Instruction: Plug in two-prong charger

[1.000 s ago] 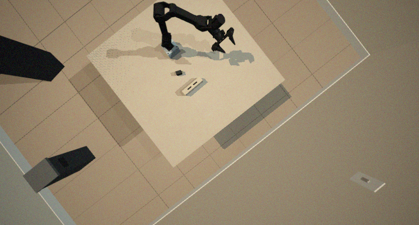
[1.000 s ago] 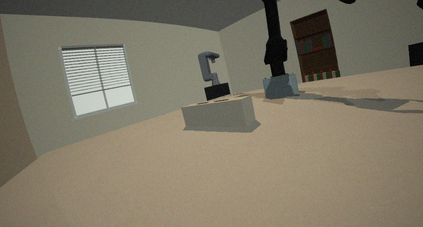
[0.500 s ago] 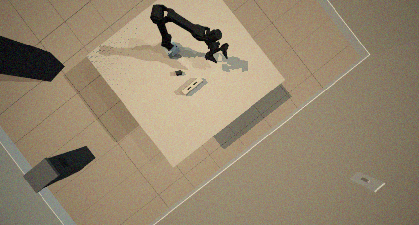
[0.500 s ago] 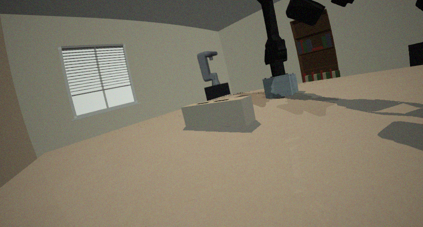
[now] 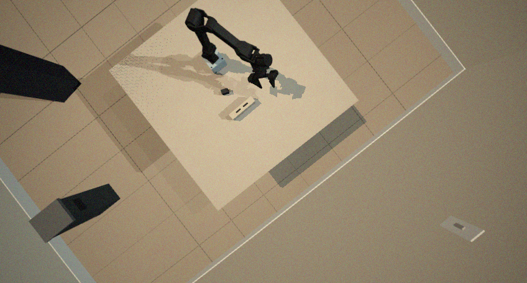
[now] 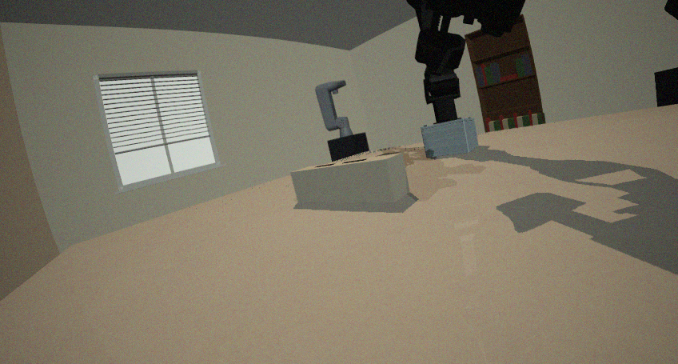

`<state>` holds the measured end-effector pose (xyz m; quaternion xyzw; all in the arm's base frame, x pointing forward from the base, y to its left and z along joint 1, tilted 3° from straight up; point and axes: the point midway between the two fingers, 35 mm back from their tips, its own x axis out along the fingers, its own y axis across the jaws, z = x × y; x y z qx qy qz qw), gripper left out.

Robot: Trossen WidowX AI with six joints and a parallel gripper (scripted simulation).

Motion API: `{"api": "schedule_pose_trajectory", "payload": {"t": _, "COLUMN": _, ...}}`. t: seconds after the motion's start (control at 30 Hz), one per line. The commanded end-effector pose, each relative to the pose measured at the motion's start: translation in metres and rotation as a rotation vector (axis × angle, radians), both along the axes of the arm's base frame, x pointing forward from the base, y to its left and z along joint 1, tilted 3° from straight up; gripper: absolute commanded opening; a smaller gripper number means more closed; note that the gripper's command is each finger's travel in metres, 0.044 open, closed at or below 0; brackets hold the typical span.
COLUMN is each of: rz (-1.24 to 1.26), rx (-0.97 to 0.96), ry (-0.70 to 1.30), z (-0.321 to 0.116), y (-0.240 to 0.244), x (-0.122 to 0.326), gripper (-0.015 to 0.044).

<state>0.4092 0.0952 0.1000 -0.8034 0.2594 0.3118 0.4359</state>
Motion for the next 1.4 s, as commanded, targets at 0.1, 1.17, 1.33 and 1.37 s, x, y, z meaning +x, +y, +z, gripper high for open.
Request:
{"api": "schedule_pose_trajectory", "payload": {"t": 0.1, "rz": -0.093, "rx": 0.026, "ry": 0.071, "z": -0.012, "y": -0.036, "x": -0.012, "gripper": 0.0440}}
{"api": "schedule_pose_trajectory", "payload": {"t": 1.17, "rz": -0.588, "rx": 0.211, "ry": 0.405, "z": -0.061, "y": -0.162, "x": -0.112, "gripper": 0.0440}}
{"api": "schedule_pose_trajectory", "payload": {"t": 1.33, "rz": -0.663, "rx": 0.245, "ry": 0.450, "z": -0.066, "y": -0.174, "x": -0.131, "gripper": 0.0440}}
{"api": "schedule_pose_trajectory", "payload": {"t": 1.37, "rz": -0.678, "rx": 0.252, "ry": 0.458, "z": -0.066, "y": -0.176, "x": -0.134, "gripper": 0.0440}}
